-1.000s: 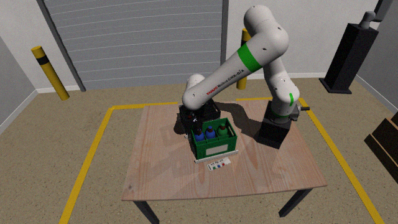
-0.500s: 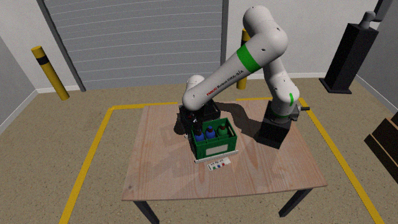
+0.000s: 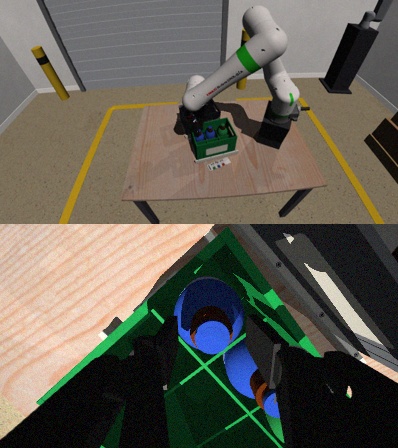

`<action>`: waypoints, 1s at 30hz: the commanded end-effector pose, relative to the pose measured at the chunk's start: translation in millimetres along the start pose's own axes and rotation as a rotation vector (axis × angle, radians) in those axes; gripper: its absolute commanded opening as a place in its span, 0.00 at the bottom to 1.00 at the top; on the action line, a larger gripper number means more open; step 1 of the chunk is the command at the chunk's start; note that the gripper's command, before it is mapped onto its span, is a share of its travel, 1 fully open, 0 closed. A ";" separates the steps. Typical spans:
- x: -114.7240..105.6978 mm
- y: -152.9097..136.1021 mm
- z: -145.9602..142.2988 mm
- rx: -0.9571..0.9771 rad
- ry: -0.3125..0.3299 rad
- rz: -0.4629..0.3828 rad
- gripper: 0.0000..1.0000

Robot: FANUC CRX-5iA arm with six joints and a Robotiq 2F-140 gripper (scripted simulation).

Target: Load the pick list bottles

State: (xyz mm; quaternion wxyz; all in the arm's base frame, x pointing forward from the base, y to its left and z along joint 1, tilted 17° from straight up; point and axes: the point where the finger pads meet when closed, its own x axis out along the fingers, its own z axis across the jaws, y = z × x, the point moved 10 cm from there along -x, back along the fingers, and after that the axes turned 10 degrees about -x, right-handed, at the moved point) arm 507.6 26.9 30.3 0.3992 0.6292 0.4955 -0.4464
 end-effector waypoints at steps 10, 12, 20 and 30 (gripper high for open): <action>-0.8 0.7 -0.1 0.000 0.000 0.002 0.44; -0.8 0.7 -0.1 0.000 0.000 0.002 0.44; -6.0 0.7 -0.1 0.000 0.000 0.002 0.44; -32.8 0.6 -0.1 0.000 0.000 0.002 0.44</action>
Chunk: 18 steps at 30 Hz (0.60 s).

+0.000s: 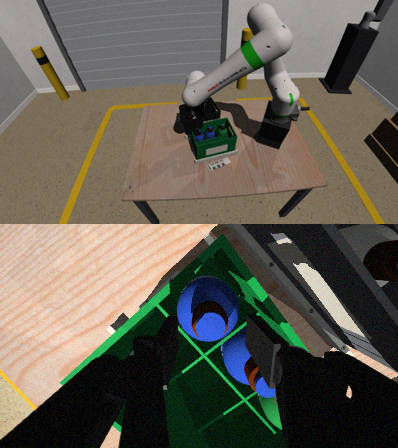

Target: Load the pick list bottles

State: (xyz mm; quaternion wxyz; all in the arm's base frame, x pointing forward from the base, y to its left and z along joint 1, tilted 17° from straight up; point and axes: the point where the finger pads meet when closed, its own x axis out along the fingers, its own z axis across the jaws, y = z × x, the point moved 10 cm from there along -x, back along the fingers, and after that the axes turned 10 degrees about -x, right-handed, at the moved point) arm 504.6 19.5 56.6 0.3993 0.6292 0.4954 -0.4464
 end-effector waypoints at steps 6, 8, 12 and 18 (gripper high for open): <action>-15.9 0.6 -0.1 0.000 0.000 0.002 0.44; -21.3 0.6 -0.1 0.000 0.000 0.002 0.44; -31.9 0.6 -0.1 0.000 0.000 0.002 0.44; -47.9 0.6 -0.1 0.000 0.000 0.002 0.44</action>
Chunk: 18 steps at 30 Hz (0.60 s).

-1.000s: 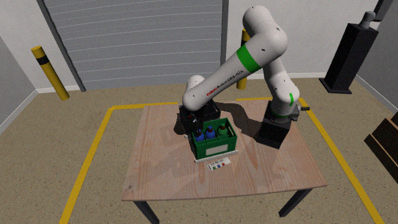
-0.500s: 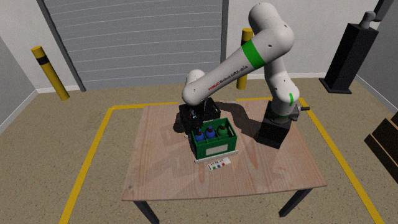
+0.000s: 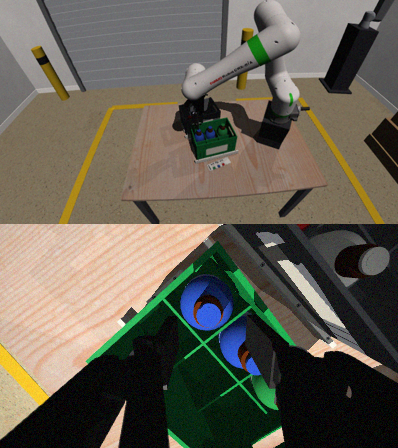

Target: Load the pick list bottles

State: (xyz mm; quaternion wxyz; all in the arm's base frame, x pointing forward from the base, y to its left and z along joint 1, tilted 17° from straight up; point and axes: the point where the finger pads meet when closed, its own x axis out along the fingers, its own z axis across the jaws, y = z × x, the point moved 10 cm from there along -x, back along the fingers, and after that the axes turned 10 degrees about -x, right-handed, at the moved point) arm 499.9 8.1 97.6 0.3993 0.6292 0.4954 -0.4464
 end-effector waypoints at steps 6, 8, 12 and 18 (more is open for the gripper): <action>-15.4 0.6 0.0 0.000 0.000 0.002 0.44; -15.5 5.7 3.9 0.000 0.000 0.002 0.44; -15.5 18.5 19.3 0.000 0.000 0.002 0.44; -15.6 37.6 42.5 0.000 0.000 0.002 0.44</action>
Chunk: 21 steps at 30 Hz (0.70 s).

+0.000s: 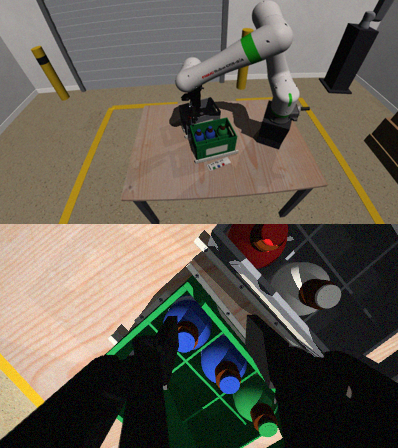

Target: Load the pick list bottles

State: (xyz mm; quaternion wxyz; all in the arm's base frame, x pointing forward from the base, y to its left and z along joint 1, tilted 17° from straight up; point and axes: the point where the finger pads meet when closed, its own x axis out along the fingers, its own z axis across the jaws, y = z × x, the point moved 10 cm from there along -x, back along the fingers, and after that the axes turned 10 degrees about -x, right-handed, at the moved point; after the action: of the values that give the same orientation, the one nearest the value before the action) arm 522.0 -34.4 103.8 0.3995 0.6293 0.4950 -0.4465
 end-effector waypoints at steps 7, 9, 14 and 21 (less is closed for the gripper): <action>-0.8 23.3 27.1 -0.001 0.000 0.001 0.44; -0.8 29.7 34.8 -0.001 0.000 0.001 0.44; -0.9 45.6 54.1 -0.001 0.000 0.001 0.44; -0.9 61.6 73.4 -0.001 0.000 0.001 0.44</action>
State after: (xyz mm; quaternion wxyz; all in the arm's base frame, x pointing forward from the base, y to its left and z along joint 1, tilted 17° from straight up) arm 568.3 -113.9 86.8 0.3995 0.6293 0.4949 -0.4466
